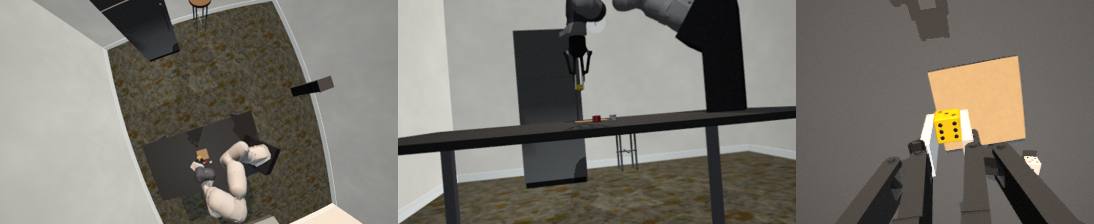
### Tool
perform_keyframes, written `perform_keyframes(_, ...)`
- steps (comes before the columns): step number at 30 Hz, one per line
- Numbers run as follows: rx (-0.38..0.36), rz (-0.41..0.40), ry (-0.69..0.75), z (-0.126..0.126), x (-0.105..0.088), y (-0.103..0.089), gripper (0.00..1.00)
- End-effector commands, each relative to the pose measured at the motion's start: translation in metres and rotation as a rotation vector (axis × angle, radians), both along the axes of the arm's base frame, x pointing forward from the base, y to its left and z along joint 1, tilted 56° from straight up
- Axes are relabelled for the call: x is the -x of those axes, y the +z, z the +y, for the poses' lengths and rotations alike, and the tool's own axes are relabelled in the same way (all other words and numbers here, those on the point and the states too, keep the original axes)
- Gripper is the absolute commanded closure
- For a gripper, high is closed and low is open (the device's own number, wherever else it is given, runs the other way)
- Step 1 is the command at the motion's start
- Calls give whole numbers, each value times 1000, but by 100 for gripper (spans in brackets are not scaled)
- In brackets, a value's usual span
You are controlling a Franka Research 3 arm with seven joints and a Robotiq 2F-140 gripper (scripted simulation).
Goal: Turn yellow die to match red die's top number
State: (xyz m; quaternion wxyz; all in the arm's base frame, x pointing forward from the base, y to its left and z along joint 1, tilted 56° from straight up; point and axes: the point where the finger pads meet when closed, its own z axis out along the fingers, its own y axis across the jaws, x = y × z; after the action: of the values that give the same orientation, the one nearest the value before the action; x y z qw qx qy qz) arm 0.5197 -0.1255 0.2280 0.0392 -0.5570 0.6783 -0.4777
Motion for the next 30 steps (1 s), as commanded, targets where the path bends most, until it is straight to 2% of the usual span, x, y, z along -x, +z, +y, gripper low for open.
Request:
perform_keyframes(1, -109, -95, -96, 1, 0, -8, 87)
perform_keyframes(4, -148, -134, -132, 2, -3, -11, 87)
perform_keyframes(6, -148, -134, -132, 2, -3, -11, 87)
perform_keyframes(11, -227, -216, -208, 4, -7, -19, 87)
perform_keyframes(21, -339, -330, -317, 5, -12, -32, 87)
perform_keyframes(23, -339, -330, -317, 5, -12, -32, 87)
perform_keyframes(30, -433, -428, -411, 4, -16, -45, 87)
